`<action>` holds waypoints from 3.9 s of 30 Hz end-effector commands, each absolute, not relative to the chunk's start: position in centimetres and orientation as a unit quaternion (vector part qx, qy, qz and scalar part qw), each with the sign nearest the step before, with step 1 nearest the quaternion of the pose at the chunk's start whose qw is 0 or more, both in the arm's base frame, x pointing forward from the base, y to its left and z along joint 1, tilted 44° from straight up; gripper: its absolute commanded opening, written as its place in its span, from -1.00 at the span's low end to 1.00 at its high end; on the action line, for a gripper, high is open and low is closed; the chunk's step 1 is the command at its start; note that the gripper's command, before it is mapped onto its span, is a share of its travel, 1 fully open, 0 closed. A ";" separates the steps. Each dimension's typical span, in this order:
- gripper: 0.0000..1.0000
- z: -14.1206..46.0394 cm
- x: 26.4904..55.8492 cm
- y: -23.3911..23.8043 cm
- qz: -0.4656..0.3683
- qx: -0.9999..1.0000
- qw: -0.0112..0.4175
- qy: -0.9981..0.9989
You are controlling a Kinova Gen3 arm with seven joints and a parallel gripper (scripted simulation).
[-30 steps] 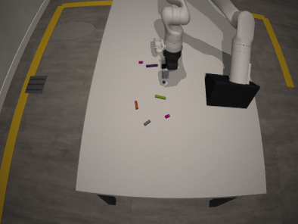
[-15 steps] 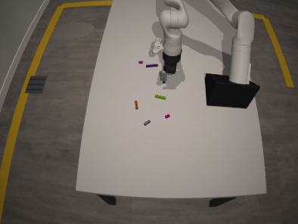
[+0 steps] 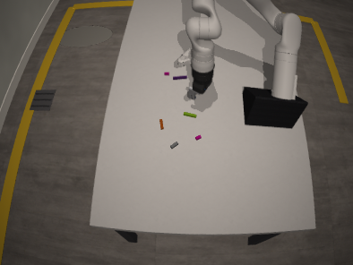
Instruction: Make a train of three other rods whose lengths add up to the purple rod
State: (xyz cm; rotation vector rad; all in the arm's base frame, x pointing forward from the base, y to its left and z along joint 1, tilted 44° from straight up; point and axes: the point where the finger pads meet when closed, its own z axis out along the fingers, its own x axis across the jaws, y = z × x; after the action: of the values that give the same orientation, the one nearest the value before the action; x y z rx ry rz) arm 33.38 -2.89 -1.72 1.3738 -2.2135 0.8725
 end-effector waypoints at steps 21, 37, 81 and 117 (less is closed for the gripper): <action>1.00 -5.0 32.0 -0.1 0.364 0.173 0.074 -0.912; 1.00 -7.5 31.1 2.0 0.371 -0.061 -0.026 -0.926; 1.00 -12.4 30.5 6.2 0.317 -0.417 -0.193 -0.830; 0.07 -12.8 30.6 6.5 0.311 -0.437 -0.203 -0.819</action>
State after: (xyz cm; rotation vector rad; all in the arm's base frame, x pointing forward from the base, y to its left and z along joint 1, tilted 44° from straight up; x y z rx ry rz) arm 30.54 6.44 -12.79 -1.5861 -2.9679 1.1295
